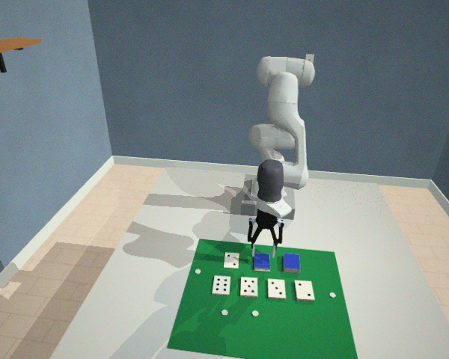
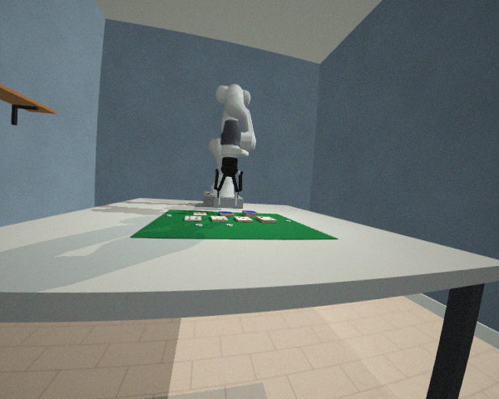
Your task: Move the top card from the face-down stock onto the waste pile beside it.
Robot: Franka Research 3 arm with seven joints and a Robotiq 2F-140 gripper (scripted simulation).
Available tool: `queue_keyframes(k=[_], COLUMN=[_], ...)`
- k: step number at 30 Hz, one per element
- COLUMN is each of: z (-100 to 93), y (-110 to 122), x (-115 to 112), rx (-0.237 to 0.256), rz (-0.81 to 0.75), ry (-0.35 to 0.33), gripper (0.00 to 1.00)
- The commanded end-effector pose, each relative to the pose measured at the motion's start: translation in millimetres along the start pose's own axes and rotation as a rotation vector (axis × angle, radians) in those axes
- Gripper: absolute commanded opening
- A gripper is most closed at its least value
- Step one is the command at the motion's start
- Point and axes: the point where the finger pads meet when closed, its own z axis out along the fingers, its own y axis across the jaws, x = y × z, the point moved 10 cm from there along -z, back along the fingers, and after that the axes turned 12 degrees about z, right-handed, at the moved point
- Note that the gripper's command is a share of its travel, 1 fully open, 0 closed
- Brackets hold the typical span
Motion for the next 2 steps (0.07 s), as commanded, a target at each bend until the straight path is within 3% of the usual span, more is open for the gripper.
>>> queue_keyframes(k=[1, 2], z=[0.9, 0.9], y=[1.8, 1.8], x=[-3.6, -3.6], rx=[-0.003, -0.003], rz=[0.017, 0.017], ry=[-0.015, -0.015], gripper=[0.5, 0.5])
